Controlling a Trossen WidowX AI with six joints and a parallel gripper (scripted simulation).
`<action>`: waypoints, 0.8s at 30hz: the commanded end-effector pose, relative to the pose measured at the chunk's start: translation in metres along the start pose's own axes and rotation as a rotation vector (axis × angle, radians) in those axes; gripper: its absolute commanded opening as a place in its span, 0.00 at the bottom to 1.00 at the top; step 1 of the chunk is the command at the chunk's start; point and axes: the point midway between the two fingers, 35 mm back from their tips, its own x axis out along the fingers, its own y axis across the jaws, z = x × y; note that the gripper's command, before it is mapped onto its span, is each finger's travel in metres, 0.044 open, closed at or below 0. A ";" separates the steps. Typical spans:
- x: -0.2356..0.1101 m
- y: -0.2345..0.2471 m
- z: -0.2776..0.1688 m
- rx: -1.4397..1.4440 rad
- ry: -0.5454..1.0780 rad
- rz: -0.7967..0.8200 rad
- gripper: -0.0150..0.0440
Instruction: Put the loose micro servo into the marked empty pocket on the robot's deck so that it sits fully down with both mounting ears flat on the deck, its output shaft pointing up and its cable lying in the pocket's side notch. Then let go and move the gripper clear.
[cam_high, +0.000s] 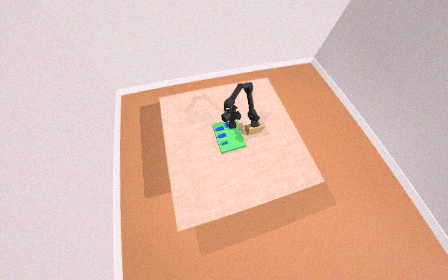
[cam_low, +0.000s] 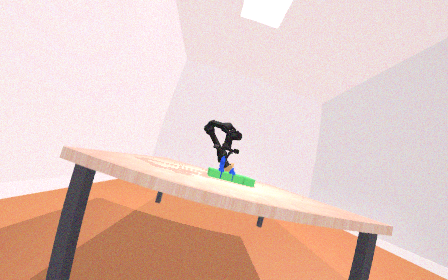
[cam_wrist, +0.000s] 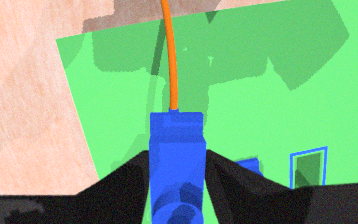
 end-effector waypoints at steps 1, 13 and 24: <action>-0.002 -0.013 0.000 0.005 0.009 -0.004 0.25; -0.002 -0.071 0.010 0.005 0.009 -0.008 0.25; -0.003 -0.126 0.021 0.006 0.009 -0.012 0.25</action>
